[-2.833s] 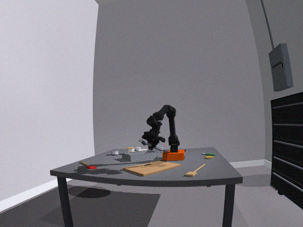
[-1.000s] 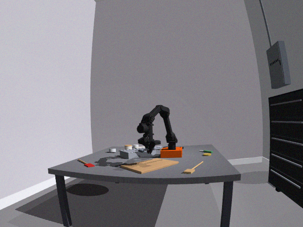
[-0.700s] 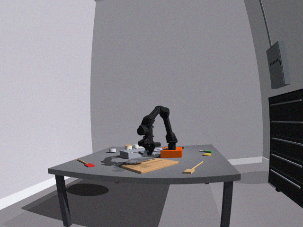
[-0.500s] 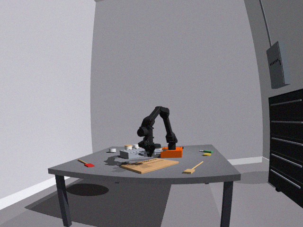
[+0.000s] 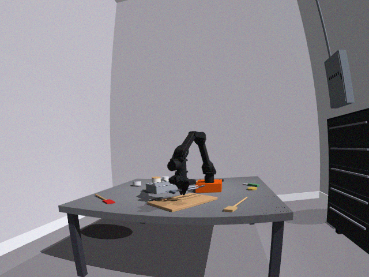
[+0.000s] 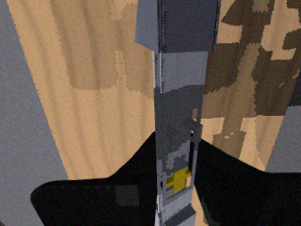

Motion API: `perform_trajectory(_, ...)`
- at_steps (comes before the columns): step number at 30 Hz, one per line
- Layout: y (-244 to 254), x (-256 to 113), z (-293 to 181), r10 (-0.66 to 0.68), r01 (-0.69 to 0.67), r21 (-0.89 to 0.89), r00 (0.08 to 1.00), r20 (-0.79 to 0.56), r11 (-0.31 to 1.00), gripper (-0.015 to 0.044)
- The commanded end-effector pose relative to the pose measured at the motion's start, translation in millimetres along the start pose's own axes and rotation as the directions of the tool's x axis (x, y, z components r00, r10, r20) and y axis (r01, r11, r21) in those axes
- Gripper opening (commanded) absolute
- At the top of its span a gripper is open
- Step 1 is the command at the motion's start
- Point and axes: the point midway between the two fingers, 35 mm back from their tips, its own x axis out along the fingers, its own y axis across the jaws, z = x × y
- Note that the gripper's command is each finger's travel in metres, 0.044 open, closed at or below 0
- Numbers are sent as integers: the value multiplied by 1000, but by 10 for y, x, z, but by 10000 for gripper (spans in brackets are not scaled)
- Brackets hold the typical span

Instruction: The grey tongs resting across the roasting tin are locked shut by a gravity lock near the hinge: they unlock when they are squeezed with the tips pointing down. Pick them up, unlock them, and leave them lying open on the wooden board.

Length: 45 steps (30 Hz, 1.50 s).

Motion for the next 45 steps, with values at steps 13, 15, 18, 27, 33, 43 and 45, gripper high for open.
perform_trajectory(13, -1, 10, -3, 0, 0, 0, 1000, 0, 1000, 139)
perform_trajectory(15, -1, 10, -3, 0, 0, 0, 1000, 0, 1000, 191)
perform_trajectory(18, -1, 10, -3, 0, 0, 0, 1000, 0, 1000, 270)
perform_trajectory(27, -1, 10, -3, 0, 0, 0, 1000, 0, 1000, 440)
perform_trajectory(33, -310, -149, 57, -4, 4, 0, 1000, 0, 1000, 440)
perform_trajectory(43, -1505, -811, -11, -7, 7, 3, 1000, -2, 1000, 440)
perform_trajectory(45, -1505, -811, -11, -7, 7, 3, 1000, -2, 1000, 440)
